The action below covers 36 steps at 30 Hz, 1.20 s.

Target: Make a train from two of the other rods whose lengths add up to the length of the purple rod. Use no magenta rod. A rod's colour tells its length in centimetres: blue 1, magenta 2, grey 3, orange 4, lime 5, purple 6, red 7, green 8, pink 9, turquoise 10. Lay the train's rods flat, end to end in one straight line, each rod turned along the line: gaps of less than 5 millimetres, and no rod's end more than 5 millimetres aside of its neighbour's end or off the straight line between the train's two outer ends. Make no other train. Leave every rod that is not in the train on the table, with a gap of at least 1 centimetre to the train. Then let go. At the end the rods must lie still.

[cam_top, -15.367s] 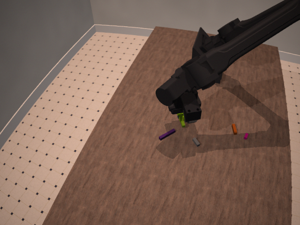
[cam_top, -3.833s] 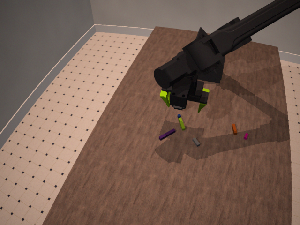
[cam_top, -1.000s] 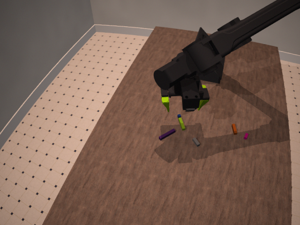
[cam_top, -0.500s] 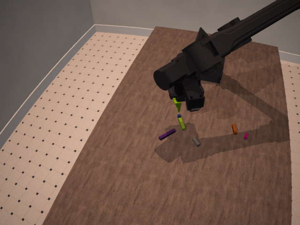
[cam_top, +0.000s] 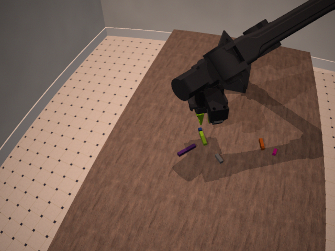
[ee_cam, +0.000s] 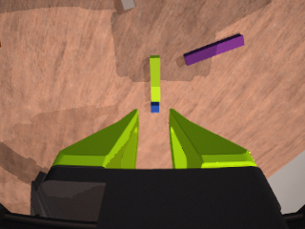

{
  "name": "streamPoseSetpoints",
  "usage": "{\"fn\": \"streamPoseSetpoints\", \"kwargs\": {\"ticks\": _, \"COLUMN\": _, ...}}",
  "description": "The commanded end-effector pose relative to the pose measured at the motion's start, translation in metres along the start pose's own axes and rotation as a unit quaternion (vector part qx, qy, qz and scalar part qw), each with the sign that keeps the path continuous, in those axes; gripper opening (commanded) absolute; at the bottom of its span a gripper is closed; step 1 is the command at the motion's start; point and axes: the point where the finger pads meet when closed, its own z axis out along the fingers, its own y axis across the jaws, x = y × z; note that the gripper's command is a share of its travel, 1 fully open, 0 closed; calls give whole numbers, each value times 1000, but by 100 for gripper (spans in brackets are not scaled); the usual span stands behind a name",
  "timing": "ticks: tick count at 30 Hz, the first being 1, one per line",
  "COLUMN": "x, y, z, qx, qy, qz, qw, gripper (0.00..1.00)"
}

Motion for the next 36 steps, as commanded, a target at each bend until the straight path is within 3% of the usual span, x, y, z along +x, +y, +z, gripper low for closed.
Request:
{"fn": "streamPoseSetpoints", "kwargs": {"ticks": 1, "x": -20, "y": -12, "z": -2, "qx": 10, "qy": -6, "qz": -29, "qw": 1000, "gripper": 24}}
{"fn": "streamPoseSetpoints", "kwargs": {"ticks": 22, "x": -20, "y": -12, "z": -1, "qx": 10, "qy": -6, "qz": -24, "qw": 1000, "gripper": 24}}
{"fn": "streamPoseSetpoints", "kwargs": {"ticks": 36, "x": -3, "y": -1, "z": 18, "qx": -3, "qy": 2, "qz": -4, "qw": 1000, "gripper": 24}}
